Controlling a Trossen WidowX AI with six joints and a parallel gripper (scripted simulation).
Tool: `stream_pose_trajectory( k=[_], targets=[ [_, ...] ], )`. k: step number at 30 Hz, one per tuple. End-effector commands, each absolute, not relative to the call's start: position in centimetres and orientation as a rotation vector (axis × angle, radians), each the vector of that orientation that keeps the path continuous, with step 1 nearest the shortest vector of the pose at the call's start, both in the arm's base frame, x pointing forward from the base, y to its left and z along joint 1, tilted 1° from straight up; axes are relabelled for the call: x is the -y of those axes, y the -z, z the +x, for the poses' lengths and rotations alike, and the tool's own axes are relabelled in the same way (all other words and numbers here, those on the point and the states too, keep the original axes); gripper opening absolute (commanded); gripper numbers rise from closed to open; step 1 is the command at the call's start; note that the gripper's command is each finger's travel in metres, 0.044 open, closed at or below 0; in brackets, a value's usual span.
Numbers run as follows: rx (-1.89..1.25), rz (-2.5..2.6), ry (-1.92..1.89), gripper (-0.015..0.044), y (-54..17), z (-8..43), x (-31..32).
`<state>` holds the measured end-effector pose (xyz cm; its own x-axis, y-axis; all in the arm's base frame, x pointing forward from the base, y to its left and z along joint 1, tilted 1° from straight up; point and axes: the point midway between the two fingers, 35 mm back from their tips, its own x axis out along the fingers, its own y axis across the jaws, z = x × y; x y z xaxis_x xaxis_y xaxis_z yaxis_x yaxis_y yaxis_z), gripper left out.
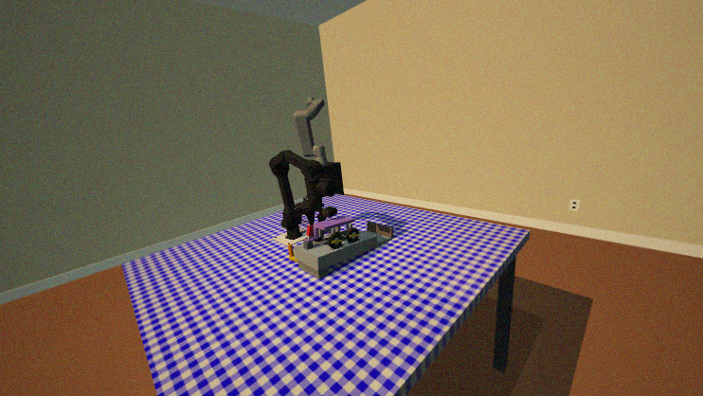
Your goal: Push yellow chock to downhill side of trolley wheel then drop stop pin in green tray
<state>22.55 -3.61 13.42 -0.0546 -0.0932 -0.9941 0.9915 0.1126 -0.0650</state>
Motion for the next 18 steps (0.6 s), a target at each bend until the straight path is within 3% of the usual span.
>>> stream_pose_trajectory(
  k=[1,18],
  targets=[
    [-1.134,1.197,1.349,0.019,-13.9,22.3,5.2],
    [-0.385,1.965,2.012,0.019,-15.3,18.9,13.0]
  ],
)
